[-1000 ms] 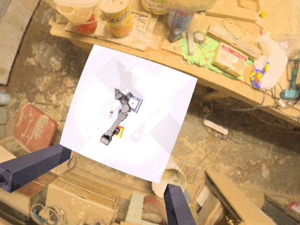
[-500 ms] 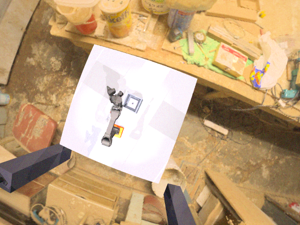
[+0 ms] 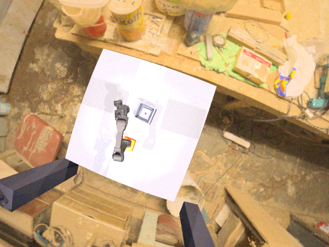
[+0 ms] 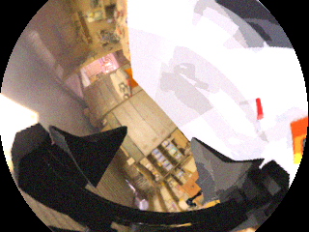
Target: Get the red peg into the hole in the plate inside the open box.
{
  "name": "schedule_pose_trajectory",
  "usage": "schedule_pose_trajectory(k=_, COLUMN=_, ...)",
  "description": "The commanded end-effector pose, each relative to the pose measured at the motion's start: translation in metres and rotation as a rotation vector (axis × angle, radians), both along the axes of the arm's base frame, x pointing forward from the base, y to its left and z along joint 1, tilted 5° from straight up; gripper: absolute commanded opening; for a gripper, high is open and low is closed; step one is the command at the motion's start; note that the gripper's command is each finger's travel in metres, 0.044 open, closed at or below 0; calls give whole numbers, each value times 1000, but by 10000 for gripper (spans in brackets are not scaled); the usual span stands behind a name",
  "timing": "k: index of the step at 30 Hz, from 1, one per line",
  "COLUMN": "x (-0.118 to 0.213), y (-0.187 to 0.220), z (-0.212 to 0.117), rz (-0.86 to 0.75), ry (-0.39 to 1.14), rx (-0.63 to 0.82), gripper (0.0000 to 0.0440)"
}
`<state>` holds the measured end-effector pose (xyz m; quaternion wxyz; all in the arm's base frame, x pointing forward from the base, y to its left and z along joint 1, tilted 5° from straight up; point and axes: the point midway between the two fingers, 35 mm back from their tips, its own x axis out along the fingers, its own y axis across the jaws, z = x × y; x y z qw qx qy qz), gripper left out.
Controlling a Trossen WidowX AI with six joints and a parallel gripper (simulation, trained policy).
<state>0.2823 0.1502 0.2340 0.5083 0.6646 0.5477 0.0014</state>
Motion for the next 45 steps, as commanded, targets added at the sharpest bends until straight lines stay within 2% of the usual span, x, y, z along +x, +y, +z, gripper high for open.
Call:
schedule_pose_trajectory(k=1, x=-14, y=2, z=-16, rz=-9, ry=95, rx=-37, gripper=440)
schedule_pose_trajectory(k=14, x=-77, y=-2, z=-77, rz=-46, ry=489, rx=-252, gripper=440)
schedule_pose_trajectory(k=21, x=-104, y=-12, z=-102, rz=-65, ry=630, rx=-398, gripper=440)
schedule_pose_trajectory(k=33, x=-125, y=-27, z=-136, rz=-63, ry=725, rx=-599, gripper=440)
schedule_pose_trajectory(k=45, x=-129, y=-38, z=-174, rz=-83, ry=745, rx=-682, gripper=434)
